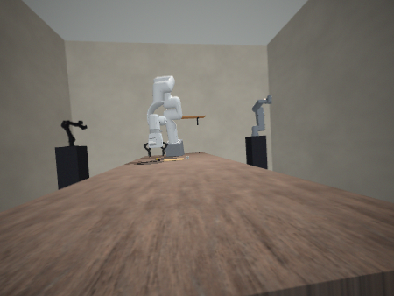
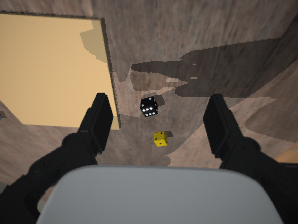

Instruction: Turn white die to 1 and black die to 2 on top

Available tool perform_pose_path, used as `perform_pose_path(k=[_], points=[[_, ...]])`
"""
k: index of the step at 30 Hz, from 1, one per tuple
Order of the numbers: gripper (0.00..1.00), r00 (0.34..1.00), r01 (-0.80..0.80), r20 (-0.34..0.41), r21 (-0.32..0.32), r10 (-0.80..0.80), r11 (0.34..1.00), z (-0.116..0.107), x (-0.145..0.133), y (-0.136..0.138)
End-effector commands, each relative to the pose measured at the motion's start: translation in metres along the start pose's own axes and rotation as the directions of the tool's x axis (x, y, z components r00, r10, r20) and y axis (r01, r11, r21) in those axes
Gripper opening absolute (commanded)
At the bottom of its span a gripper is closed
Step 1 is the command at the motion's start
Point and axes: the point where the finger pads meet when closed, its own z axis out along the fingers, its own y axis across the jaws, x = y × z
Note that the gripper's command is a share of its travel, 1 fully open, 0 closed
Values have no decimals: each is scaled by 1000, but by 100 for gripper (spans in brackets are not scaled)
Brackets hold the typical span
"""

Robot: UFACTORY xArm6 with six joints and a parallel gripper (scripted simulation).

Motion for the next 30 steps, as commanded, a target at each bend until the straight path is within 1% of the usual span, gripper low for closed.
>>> perform_pose_path(k=[1, 20, 25, 30], points=[[100, 1000, 0, -3, -1, 0, 1000, -1, 1, 0], [100, 1000, 0, -3, -1, 0, 1000, -1, 1, -3], [100, 1000, 0, -3, -1, 0, 1000, -1, 0, -13], [100, 1000, 0, -3, -1, 0, 1000, -1, -2, -32]])
